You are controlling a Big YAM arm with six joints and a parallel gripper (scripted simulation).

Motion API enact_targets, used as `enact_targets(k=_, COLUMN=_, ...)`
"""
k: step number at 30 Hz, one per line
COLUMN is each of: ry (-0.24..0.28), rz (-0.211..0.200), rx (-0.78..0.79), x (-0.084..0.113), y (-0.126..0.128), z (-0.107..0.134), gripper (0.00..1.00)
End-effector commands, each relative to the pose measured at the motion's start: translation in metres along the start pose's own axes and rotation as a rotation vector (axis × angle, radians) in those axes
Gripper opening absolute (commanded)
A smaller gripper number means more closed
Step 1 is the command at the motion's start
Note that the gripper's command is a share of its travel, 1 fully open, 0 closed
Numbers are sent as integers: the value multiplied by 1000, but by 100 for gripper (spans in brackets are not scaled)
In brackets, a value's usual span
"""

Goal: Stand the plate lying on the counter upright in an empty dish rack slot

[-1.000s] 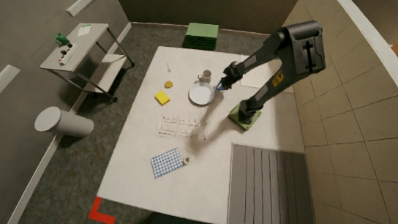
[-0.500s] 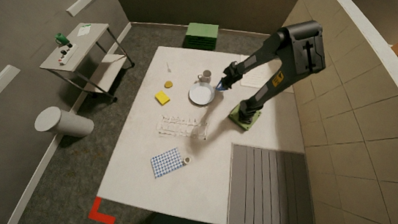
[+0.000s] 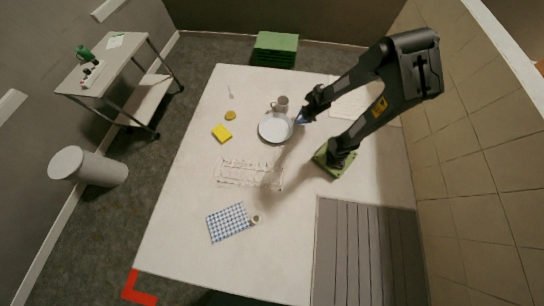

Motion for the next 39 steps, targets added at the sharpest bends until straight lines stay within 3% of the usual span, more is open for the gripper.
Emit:
enact_targets(k=1, ry=11, rz=2, rx=-6, x=-6, y=-4, z=5, gripper=26)
enact_targets(k=39, ry=10, rz=4, rx=-6, x=-24, y=-5, z=7, gripper=26)
Point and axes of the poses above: the point where the finger pads meet when closed, its own x axis back along the fingers, its own y axis across the jaws, z = x × y, the point moved 3 cm from there along x, back along the fingers, and after that the axes turned 12 degrees about -x, right-handed, at the moved point
